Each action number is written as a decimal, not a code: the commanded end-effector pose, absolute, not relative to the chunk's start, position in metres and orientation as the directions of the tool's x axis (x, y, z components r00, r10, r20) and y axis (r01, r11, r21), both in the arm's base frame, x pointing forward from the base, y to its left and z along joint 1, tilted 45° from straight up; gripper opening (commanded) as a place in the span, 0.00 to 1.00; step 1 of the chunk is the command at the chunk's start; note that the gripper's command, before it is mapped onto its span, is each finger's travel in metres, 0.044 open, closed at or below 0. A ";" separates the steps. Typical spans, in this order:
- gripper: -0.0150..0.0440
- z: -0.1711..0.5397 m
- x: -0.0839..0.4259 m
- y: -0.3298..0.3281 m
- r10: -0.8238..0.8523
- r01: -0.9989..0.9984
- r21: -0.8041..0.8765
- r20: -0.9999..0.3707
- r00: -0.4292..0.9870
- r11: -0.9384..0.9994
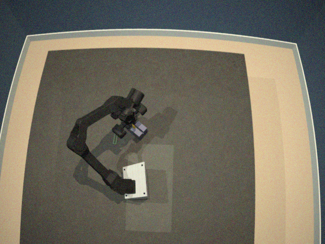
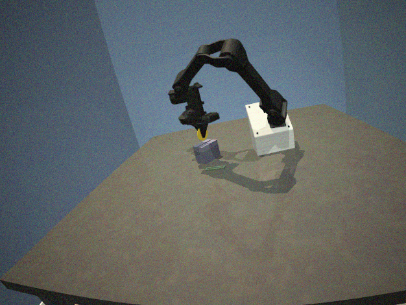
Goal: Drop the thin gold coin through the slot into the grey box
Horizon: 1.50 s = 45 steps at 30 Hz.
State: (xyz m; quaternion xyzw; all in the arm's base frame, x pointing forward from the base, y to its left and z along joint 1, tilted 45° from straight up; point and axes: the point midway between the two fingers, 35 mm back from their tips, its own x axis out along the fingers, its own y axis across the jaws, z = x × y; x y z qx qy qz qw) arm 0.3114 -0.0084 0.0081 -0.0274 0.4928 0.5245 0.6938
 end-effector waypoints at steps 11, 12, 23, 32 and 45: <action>0.25 -0.003 0.314 -0.018 0.702 -0.755 0.480 -0.712 -0.036 0.448; 0.25 -0.003 0.314 -0.018 0.702 -0.755 0.480 -0.712 -0.036 0.448; 0.25 -0.005 0.315 -0.021 0.701 -0.756 0.478 -0.712 -0.036 0.446; 0.25 -0.009 0.316 -0.023 0.701 -0.758 0.477 -0.712 -0.036 0.445; 0.25 -0.008 0.316 -0.023 0.704 -0.757 0.477 -0.710 -0.033 0.446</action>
